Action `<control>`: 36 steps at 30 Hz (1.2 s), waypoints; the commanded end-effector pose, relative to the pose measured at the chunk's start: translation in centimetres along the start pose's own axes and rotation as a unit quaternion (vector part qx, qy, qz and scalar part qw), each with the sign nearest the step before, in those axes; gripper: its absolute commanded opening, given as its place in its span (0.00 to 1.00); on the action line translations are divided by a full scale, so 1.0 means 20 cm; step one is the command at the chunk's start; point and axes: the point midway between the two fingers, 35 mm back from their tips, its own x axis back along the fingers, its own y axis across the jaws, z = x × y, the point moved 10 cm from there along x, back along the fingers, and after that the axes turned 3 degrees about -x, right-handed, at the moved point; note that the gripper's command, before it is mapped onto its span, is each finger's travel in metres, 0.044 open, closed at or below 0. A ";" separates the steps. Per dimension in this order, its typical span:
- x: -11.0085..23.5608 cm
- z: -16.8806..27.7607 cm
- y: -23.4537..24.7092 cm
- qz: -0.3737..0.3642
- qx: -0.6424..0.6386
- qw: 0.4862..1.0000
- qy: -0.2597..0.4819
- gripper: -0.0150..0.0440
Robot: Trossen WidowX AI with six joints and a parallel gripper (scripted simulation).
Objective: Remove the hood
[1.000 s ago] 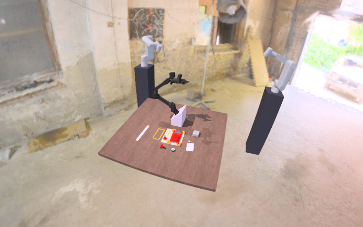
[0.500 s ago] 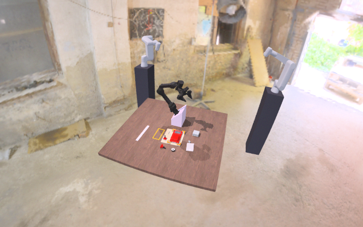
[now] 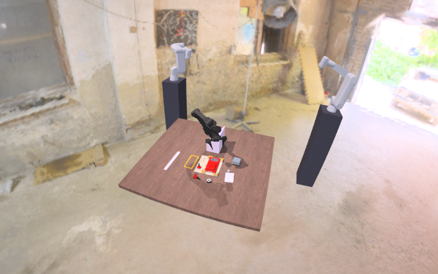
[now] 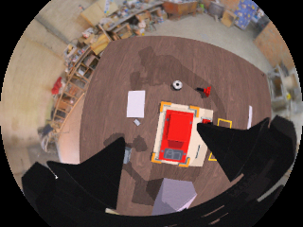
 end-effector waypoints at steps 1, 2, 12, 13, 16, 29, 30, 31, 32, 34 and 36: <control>-0.27 -0.02 -0.12 0.055 -0.063 0.994 0.076 1.00; -0.34 -0.01 -0.15 0.069 -0.079 0.990 0.097 1.00; -0.66 0.05 -0.29 0.132 -0.143 0.963 0.186 1.00; -0.66 0.05 -0.29 0.132 -0.143 0.963 0.186 1.00; -0.67 0.06 -0.29 0.132 -0.143 0.963 0.186 1.00; -0.73 0.08 -0.29 0.132 -0.143 0.963 0.185 1.00; -0.74 0.08 -0.29 0.132 -0.143 0.963 0.185 1.00; -0.74 0.09 -0.30 0.132 -0.143 0.963 0.185 1.00; -0.74 0.09 -0.30 0.132 -0.143 0.963 0.185 1.00; -0.75 0.09 -0.30 0.132 -0.142 0.963 0.185 1.00; -0.76 0.10 -0.30 0.132 -0.142 0.963 0.185 1.00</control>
